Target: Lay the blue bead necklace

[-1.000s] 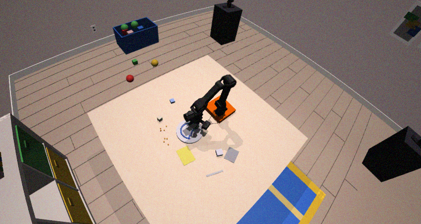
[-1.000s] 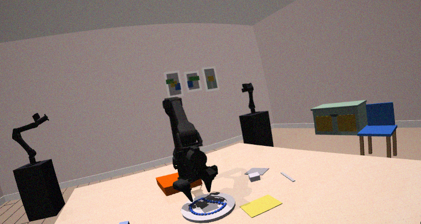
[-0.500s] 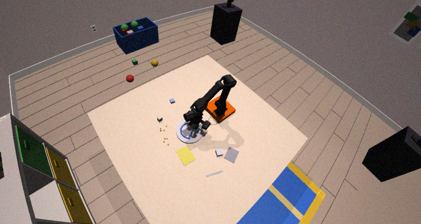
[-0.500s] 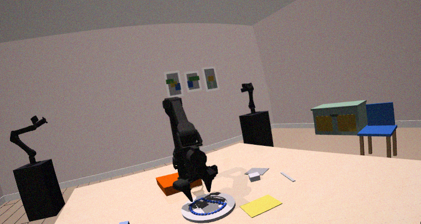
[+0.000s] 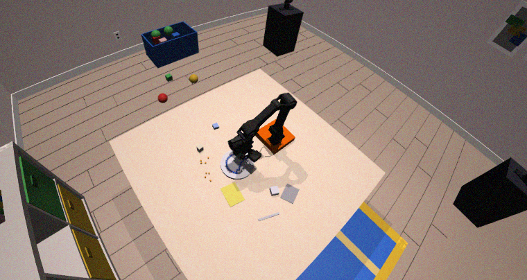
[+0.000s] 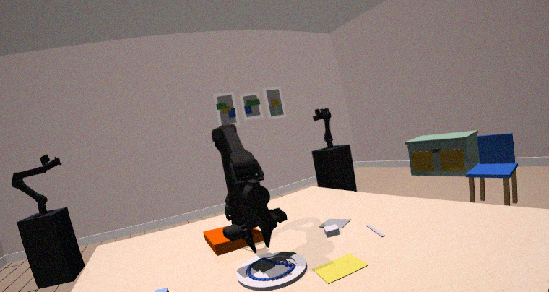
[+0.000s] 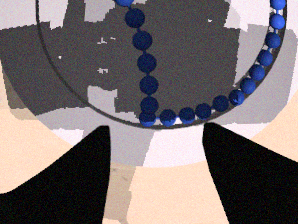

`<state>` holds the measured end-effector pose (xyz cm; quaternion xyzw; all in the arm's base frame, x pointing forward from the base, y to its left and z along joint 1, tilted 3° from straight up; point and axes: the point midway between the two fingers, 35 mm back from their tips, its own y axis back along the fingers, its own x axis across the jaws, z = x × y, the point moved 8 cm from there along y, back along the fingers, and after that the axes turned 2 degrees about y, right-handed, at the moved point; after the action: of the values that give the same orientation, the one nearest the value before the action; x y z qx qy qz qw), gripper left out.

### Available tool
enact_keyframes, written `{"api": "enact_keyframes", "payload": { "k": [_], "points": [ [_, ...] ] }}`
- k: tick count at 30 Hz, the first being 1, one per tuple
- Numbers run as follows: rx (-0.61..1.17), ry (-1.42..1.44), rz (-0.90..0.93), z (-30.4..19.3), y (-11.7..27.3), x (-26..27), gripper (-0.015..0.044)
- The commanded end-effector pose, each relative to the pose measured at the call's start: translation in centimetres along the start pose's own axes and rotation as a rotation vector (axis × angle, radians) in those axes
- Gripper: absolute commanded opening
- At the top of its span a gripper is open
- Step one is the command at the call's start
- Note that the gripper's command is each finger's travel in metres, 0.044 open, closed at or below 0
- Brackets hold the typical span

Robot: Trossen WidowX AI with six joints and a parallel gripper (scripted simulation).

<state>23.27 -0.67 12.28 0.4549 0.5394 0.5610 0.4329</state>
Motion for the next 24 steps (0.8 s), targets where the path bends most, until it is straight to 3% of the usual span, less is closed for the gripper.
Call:
{"api": "enact_keyframes", "payload": {
  "k": [1, 24],
  "points": [
    [0.004, -0.011, 0.004, 0.0, -1.0, 0.0, 0.012],
    [0.003, -0.01, 0.003, 0.0, -3.3, 0.0, 0.012]
  ]
}}
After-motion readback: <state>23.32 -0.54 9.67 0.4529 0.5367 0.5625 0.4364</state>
